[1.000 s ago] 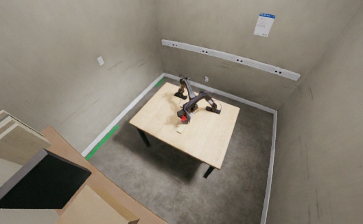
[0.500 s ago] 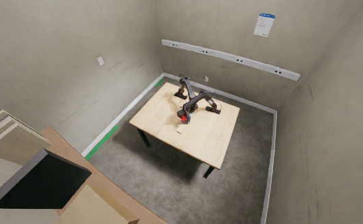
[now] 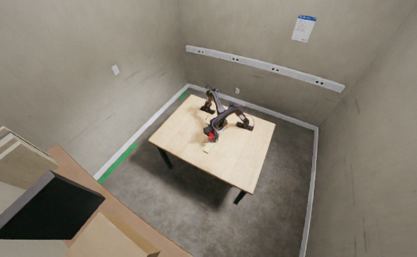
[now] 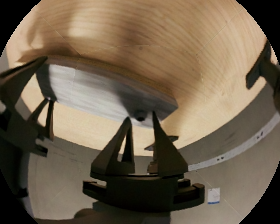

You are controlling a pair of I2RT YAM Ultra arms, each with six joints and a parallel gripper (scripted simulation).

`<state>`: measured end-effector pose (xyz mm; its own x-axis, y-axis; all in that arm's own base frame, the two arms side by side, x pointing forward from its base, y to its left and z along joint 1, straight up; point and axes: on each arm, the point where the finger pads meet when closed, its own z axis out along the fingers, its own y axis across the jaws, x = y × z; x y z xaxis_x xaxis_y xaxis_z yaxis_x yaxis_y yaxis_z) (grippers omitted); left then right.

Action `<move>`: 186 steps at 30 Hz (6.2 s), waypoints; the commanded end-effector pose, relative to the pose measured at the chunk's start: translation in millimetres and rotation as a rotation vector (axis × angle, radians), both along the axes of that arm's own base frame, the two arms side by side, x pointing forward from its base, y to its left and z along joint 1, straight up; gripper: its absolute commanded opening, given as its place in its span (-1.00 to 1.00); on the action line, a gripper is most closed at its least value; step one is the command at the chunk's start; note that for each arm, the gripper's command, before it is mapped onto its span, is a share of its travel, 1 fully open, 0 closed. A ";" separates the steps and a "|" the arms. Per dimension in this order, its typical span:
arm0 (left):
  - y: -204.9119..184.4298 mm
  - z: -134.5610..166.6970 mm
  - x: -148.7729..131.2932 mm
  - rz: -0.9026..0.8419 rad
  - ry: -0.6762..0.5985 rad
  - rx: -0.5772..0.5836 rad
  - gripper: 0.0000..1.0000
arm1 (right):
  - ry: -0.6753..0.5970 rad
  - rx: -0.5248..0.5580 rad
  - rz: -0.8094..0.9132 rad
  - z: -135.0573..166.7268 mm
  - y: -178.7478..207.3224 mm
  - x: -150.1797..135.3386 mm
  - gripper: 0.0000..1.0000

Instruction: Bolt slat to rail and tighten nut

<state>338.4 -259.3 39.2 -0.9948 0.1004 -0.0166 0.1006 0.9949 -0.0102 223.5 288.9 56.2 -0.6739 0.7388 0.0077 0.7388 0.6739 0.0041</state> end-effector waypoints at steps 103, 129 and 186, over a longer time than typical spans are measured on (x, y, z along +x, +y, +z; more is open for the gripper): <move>-1.3 4.7 1.7 0.000 -0.011 -0.008 0.45 | -0.008 -0.009 2.972 3.5 -3.3 0.8 -0.66; -1.3 4.7 1.7 0.000 -0.011 -0.008 0.45 | -0.008 -0.008 2.972 3.5 -3.3 0.7 -0.75; -1.3 4.7 1.7 0.000 -0.011 -0.008 0.45 | -0.016 -0.007 1.114 3.2 -3.3 0.9 -0.75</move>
